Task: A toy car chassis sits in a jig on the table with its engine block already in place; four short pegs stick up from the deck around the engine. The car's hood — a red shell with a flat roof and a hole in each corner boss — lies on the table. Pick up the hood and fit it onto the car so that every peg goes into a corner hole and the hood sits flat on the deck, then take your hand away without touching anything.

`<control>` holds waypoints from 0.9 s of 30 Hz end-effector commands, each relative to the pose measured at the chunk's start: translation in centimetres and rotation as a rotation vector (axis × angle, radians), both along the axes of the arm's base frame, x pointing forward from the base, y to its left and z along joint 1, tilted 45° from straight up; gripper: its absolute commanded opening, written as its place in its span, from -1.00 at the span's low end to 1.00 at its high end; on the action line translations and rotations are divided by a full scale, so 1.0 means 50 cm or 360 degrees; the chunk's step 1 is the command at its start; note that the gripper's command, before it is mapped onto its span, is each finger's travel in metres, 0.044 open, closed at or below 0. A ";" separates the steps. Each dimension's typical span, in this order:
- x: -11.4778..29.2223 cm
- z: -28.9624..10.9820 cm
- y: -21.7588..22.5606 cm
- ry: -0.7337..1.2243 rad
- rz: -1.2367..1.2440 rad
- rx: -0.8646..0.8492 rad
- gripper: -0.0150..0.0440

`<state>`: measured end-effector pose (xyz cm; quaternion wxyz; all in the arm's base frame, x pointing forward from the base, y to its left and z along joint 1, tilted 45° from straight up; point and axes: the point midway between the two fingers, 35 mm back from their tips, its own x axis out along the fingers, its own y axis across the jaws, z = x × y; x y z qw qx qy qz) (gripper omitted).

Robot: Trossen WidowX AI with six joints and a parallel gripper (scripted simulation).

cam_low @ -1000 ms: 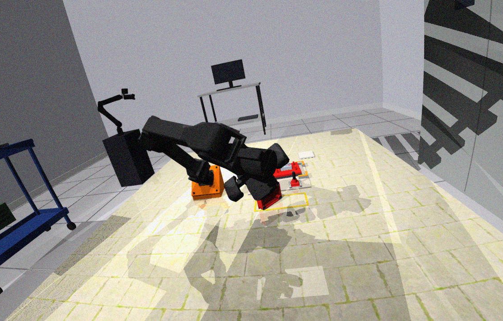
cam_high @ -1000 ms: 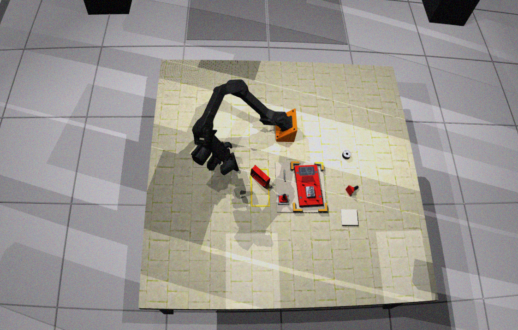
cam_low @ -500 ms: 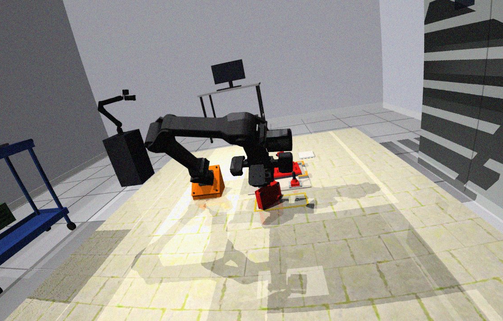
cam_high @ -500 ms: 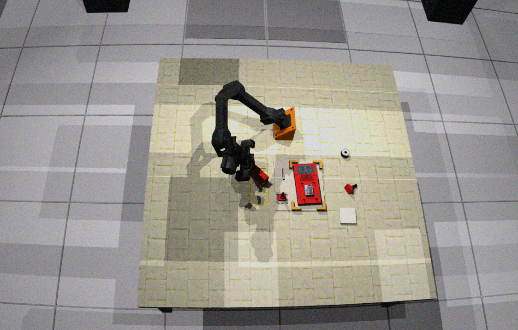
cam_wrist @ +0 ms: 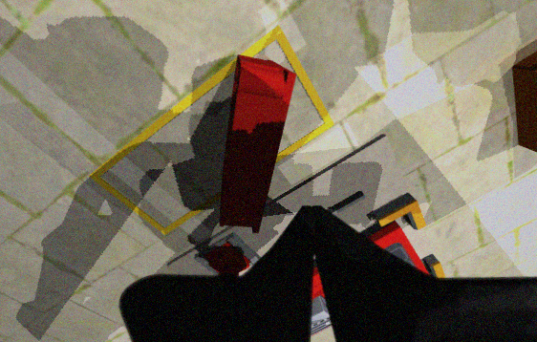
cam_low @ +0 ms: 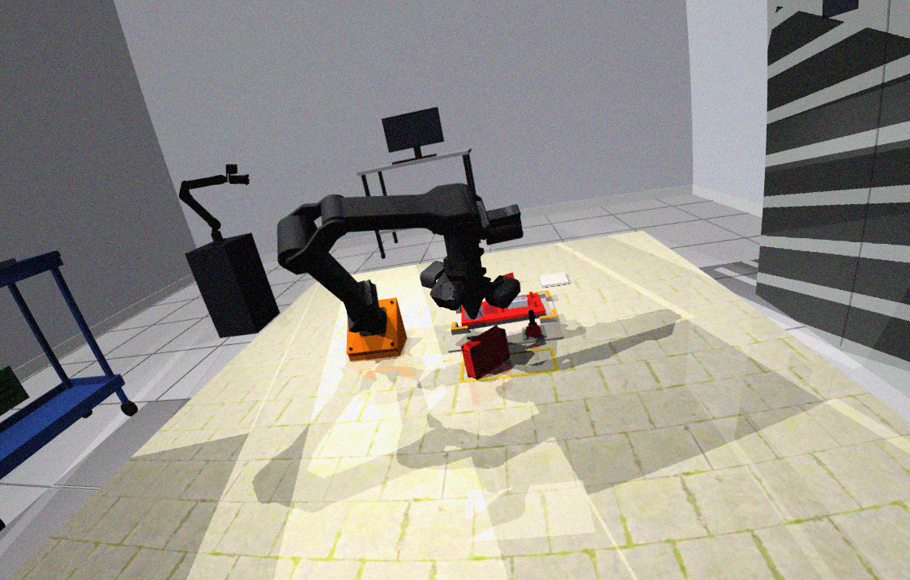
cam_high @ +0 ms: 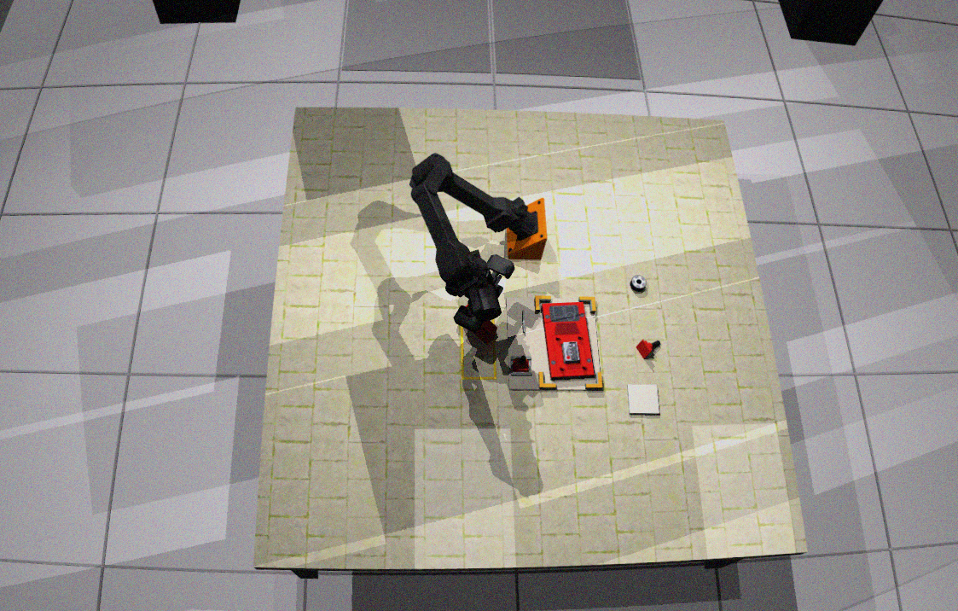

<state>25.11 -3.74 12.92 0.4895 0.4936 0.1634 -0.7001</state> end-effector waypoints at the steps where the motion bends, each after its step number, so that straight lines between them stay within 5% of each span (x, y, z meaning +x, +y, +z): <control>1: -0.029 -0.043 0.034 -0.0292 -0.0248 -0.0369 -0.49; 27: -0.028 -0.106 -0.030 -0.0294 -0.0248 -0.0371 -0.49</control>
